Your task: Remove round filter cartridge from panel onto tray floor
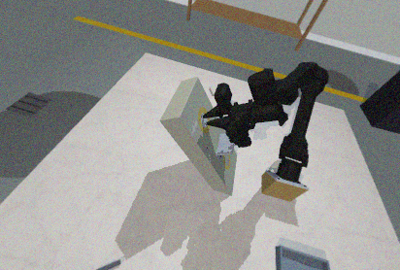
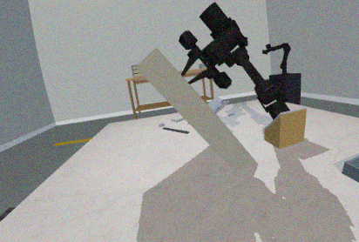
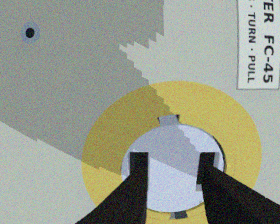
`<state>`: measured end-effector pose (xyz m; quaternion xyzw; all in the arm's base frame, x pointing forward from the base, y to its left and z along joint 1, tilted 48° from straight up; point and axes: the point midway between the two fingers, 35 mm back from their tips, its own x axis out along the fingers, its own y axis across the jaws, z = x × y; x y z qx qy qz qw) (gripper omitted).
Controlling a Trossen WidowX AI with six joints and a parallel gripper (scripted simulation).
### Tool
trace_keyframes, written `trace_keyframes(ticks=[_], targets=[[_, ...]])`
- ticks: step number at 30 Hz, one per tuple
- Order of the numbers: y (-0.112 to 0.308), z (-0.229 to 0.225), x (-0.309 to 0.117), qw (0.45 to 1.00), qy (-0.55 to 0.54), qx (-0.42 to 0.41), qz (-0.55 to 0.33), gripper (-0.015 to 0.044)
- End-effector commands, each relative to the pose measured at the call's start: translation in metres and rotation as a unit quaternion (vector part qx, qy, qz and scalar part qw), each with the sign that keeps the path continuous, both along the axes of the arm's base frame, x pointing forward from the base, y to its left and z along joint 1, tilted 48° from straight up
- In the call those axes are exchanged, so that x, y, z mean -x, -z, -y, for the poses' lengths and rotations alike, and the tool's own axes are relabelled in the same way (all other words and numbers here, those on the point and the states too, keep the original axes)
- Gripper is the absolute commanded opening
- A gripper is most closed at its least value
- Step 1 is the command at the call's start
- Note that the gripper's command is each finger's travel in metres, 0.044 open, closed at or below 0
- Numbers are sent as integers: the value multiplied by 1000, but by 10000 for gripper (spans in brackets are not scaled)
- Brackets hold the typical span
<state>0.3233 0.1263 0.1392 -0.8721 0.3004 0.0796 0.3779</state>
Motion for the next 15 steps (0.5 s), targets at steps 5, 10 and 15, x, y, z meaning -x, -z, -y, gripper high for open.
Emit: trace_keyframes(ticks=[5,10,15], targets=[[1,-1,0,1000,-2,0,-2,117],[2,1,-3,1000,-2,0,-2,117],[2,1,-3,1000,-2,0,-2,117]])
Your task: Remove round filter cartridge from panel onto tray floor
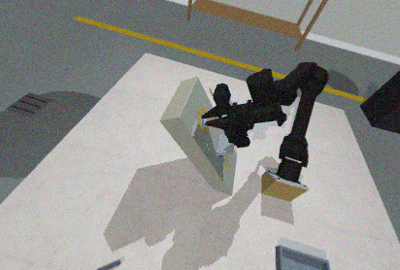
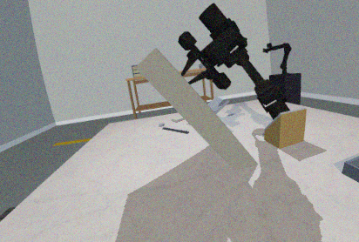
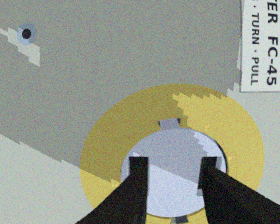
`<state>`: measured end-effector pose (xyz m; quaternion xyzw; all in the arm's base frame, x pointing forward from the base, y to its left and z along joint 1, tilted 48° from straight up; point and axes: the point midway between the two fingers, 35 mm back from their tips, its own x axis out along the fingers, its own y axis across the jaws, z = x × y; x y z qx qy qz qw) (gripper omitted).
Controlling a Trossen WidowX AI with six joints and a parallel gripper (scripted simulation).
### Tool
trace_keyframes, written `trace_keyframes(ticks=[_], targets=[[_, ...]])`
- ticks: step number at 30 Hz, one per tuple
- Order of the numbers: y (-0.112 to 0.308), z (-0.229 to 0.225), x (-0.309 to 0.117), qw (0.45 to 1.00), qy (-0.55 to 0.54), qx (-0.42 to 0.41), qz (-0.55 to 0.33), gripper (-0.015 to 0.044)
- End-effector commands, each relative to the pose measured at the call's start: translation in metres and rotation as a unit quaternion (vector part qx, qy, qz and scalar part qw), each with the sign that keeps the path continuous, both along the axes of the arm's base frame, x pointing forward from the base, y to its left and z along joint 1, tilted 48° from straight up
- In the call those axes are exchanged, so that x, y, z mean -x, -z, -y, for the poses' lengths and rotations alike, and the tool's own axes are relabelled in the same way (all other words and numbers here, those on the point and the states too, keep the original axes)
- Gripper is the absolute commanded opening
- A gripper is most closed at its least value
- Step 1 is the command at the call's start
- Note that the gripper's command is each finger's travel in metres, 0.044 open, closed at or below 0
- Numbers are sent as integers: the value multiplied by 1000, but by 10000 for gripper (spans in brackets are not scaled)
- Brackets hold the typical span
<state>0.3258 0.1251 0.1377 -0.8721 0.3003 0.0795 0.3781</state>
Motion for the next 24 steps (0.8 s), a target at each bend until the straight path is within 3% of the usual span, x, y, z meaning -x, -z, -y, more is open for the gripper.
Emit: trace_keyframes(ticks=[1,24], targets=[[1,0,-1,1000,-2,0,-2,117],[5,5,-11,1000,-2,1,-2,117]])
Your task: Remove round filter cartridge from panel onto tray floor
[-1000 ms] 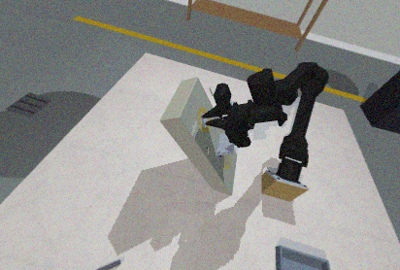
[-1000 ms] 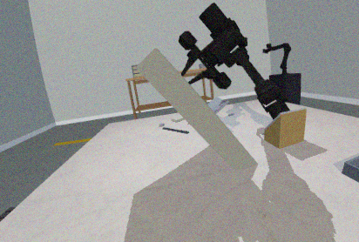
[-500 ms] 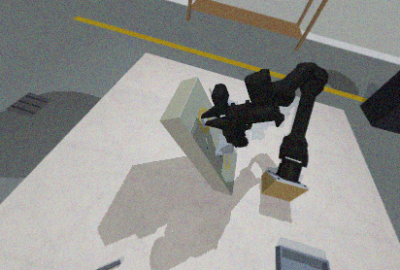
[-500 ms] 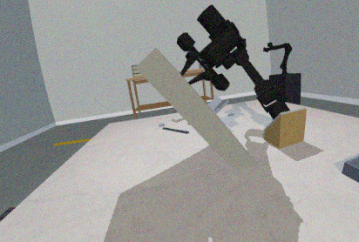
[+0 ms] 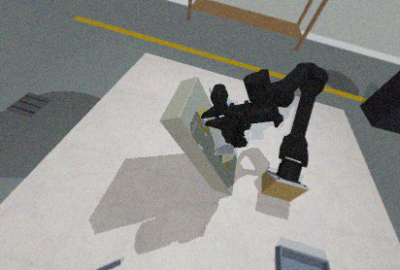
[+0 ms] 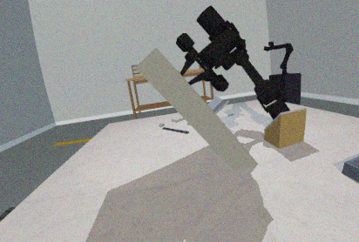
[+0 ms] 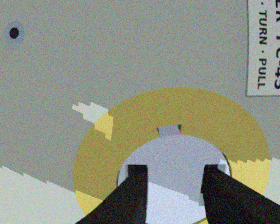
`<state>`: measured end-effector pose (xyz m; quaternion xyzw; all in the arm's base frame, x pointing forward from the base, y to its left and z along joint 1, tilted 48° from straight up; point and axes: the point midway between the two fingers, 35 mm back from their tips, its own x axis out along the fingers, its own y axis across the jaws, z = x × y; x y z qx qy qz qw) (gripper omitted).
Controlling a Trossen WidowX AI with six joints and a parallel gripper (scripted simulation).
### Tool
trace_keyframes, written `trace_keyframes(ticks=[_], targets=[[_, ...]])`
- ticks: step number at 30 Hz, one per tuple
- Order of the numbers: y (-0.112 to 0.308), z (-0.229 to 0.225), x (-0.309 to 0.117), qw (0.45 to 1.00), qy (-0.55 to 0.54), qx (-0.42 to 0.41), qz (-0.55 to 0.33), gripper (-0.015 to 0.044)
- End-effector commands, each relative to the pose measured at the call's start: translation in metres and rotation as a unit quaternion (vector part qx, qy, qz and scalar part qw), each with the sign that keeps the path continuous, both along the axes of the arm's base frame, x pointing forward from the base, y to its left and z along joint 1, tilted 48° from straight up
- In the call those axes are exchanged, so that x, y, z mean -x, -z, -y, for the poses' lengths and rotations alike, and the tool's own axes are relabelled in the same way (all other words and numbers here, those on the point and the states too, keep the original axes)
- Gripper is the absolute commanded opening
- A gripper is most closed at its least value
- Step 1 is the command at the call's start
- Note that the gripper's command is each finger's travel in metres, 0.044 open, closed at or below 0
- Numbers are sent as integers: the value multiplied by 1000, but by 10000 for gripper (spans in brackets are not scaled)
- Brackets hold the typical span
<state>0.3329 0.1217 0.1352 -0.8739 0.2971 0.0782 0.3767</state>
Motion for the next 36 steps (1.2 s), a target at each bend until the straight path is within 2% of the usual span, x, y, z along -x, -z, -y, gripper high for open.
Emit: trace_keyframes(ticks=[1,8,17,19,21,36], targets=[[3,2,-4,1000,1,-1,-4,117],[3,2,-4,1000,1,-1,-4,117],[0,0,0,1000,-1,1,0,57],[0,0,0,1000,-1,1,0,5],[0,0,0,1000,0,-1,1,0],[3,3,-5,972,86,-191,104,0]])
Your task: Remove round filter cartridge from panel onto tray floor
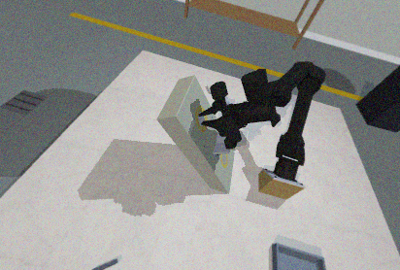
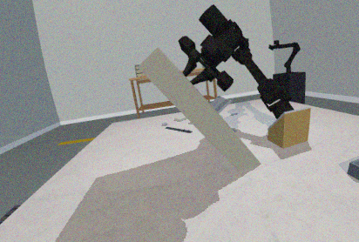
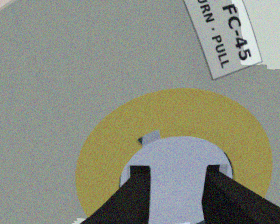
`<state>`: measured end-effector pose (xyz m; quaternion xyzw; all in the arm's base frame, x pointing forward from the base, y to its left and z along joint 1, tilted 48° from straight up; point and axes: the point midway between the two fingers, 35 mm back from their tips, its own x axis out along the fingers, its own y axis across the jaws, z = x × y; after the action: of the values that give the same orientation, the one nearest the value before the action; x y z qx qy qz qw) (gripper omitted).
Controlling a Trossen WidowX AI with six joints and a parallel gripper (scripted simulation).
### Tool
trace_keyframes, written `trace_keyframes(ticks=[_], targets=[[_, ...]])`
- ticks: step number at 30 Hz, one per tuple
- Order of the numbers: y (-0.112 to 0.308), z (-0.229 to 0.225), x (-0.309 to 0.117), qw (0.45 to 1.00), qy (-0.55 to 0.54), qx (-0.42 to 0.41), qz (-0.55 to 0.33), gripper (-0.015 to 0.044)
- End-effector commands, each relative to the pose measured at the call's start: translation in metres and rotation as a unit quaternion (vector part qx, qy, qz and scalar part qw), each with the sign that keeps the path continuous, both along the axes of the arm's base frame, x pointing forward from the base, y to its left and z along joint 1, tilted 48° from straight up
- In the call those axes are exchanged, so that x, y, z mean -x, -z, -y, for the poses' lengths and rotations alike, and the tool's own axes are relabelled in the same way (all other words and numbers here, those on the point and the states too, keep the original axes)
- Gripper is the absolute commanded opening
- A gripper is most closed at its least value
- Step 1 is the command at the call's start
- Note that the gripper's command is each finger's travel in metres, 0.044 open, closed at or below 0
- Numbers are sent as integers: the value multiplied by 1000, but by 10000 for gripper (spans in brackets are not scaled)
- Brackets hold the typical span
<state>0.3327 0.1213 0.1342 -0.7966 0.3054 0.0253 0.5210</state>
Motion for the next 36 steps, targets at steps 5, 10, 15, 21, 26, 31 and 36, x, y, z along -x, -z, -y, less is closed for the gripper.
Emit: trace_keyframes(ticks=[5,10,15,21,26,31,36], targets=[[2,3,-5,989,56,-123,65,0],[3,3,-6,972,87,-193,104,0],[3,3,-6,948,117,-260,143,0],[3,3,-5,909,152,-339,188,0],[2,3,-5,869,180,-402,224,0],[2,2,-5,824,207,-460,257,0],[2,2,-5,822,208,-463,259,0]])
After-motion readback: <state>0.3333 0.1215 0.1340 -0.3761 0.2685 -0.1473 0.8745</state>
